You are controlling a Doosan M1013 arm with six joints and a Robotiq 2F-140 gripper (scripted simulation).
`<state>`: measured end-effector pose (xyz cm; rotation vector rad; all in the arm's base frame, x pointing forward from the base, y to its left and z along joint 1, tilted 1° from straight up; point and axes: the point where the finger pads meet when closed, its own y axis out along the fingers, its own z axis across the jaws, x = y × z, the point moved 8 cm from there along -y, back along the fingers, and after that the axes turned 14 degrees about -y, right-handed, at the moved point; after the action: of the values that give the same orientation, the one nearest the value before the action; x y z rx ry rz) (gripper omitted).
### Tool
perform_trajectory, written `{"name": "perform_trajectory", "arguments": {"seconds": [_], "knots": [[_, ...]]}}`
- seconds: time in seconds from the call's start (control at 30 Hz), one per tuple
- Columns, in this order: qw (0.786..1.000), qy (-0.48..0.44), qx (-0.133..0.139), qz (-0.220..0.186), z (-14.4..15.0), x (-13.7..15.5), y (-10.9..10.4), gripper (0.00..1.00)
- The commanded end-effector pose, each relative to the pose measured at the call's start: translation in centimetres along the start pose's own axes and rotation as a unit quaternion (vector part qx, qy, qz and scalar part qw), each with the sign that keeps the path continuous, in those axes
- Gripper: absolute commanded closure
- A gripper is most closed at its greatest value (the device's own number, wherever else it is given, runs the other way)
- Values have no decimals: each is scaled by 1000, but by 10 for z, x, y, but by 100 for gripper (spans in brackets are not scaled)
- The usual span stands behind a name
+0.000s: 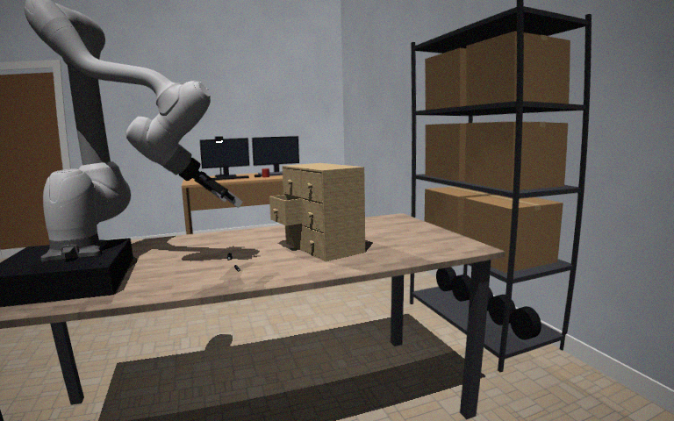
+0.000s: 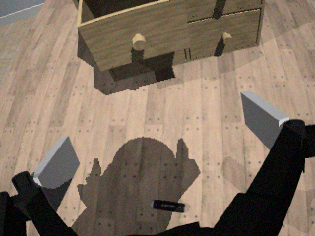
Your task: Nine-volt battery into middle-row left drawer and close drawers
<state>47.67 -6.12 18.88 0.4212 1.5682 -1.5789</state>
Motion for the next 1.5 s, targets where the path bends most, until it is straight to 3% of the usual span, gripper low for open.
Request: {"name": "perform_trajectory", "arguments": {"seconds": [0.0,0.47,0.87,1.27,1.3,1.47], "knots": [[999,-5,11,47,-5,11,7,0],[989,-5,35,145,-9,28,34,0],[984,-5,43,175,-10,33,42,0],[983,-5,45,179,-10,34,44,0],[983,-5,45,179,-10,34,44,100],[983,-5,45,179,-10,34,44,100]]}}
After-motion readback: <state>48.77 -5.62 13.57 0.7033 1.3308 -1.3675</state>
